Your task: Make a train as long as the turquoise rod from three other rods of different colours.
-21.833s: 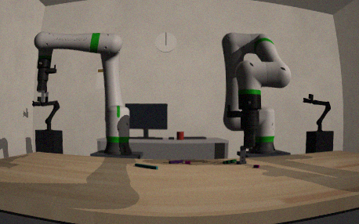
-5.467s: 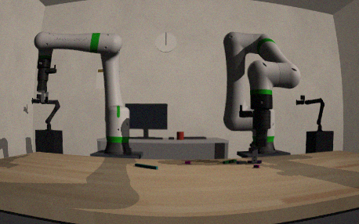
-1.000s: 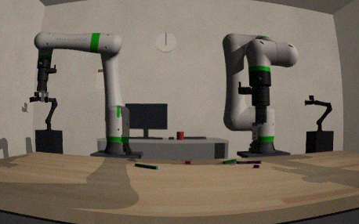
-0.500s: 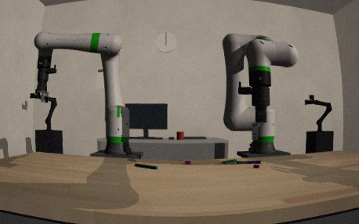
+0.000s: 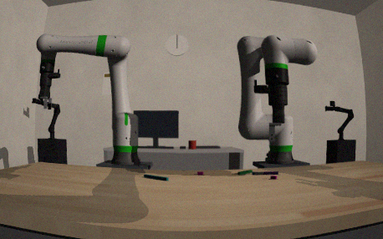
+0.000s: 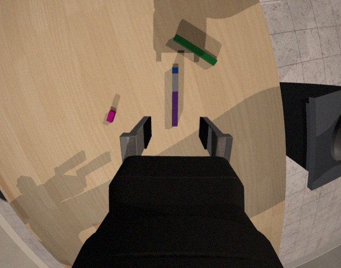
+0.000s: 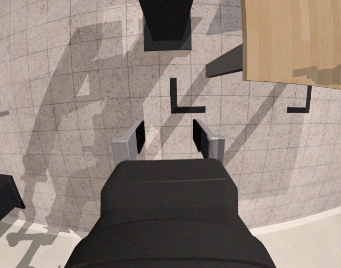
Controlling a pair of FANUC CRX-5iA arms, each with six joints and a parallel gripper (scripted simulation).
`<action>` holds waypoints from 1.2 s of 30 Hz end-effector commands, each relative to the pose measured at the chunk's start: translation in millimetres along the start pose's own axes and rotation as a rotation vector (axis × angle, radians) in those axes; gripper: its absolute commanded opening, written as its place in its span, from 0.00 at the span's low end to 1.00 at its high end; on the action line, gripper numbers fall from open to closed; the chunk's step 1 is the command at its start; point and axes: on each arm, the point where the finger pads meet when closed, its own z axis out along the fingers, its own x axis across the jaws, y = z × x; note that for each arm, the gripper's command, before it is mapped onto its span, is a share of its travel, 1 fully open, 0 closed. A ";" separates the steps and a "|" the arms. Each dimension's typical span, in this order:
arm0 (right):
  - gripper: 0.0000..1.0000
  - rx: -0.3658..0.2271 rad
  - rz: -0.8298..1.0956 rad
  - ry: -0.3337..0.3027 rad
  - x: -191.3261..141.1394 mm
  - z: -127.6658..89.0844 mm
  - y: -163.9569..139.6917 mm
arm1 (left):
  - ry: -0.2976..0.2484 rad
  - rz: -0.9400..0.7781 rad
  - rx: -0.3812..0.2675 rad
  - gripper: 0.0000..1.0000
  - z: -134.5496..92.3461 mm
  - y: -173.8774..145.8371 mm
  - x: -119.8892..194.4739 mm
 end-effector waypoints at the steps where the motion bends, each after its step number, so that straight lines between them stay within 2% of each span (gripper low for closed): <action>1: 1.00 -0.002 0.000 0.000 -0.2 -0.9 0.3 | -0.001 0.000 0.001 1.00 -11.4 -0.1 -0.4; 7: 1.00 -0.002 0.000 0.000 -0.2 -0.9 0.3 | -0.001 0.000 0.001 1.00 -42.6 -0.1 -0.4; 12: 1.00 -0.002 0.000 0.000 -0.2 -0.9 0.3 | -0.001 0.000 0.001 1.00 -58.0 -0.1 -0.3; 36: 1.00 -0.002 0.000 0.000 -0.2 -0.9 0.3 | -0.001 0.000 0.001 1.00 -61.0 -0.1 -0.3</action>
